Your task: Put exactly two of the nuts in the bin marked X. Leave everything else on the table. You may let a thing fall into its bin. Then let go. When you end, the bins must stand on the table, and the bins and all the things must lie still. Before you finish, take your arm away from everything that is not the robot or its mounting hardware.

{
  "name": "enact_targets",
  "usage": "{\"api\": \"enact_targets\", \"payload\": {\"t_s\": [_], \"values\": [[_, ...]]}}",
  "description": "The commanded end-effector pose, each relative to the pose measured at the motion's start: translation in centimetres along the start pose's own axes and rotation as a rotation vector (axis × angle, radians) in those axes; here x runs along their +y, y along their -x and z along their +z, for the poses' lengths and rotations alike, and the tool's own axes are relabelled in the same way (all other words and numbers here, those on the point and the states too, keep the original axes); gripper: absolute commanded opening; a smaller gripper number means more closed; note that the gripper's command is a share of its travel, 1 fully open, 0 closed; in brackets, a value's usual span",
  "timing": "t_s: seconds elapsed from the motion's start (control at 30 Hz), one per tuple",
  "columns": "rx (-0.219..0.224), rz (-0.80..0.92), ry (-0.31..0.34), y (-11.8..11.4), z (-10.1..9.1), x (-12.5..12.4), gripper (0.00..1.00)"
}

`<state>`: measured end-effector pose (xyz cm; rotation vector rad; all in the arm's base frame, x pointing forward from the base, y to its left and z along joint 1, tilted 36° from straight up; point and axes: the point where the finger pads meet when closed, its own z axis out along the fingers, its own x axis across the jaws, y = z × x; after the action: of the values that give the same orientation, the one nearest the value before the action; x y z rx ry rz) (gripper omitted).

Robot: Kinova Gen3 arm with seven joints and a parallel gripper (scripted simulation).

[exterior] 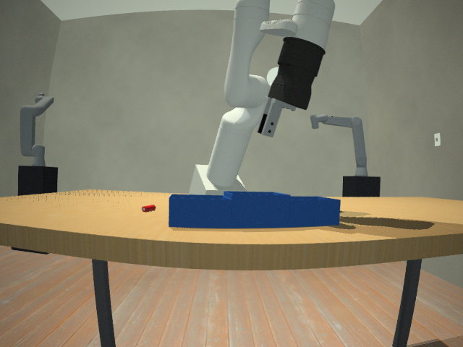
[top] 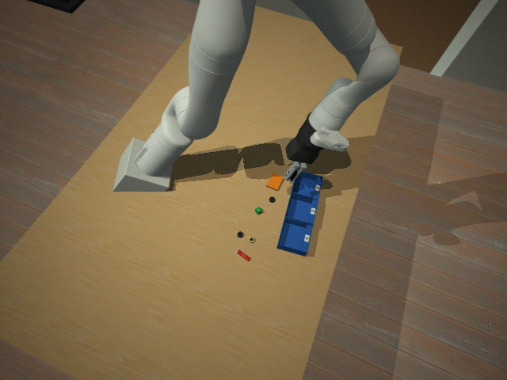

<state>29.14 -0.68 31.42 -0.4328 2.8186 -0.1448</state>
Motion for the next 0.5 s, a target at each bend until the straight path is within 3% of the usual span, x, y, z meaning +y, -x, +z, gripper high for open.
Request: {"api": "enact_targets", "payload": {"t_s": [0.0,0.2,0.3,0.47], "values": [[-0.013,0.155,0.021,-0.7,-0.1,-0.9,0.31],[-0.009,0.417,0.064,-3.9,0.1,-2.6,0.31],[-0.009,0.460,0.071,-3.9,0.1,-2.6,0.31],[-0.014,0.722,0.116,-5.3,0.0,-3.1,0.31]]}}
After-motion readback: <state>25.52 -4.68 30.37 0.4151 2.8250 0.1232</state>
